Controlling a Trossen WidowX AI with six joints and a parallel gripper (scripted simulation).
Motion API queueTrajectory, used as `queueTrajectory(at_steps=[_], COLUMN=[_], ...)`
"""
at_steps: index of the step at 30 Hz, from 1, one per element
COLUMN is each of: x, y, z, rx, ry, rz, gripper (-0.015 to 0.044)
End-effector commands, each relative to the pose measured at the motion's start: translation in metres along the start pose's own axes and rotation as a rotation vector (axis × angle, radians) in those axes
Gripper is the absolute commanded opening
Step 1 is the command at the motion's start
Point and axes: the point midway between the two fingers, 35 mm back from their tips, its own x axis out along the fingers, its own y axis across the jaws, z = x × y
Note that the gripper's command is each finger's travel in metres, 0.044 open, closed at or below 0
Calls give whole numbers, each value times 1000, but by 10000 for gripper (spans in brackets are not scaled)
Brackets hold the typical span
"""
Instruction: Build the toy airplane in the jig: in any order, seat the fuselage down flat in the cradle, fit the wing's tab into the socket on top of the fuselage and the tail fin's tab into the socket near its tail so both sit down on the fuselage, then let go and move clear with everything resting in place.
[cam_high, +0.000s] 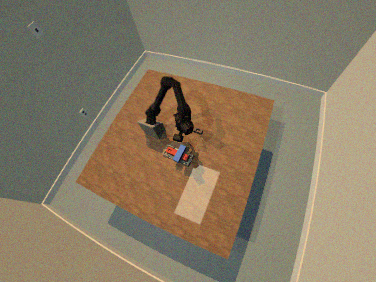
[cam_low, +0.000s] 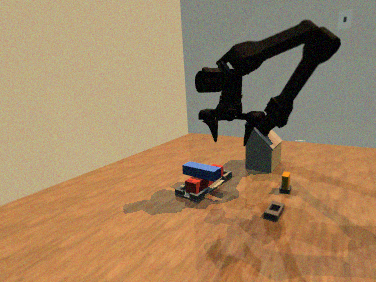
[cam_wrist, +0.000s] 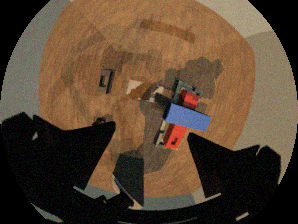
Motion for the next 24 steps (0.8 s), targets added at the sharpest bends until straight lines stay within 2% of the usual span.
queueTrajectory(at_steps=[1, 12, 17, 22, 24], x=[2, 15, 19, 66, 73], y=[44, 148, 153, 155, 156], z=[-17, -87, -93, -92, -93], rx=[8, 35, 36, 36, 36], ry=[10, 5, 6, 5, 5], rz=[7, 48, 52, 52, 55], gripper=[440, 440, 440, 440, 440])
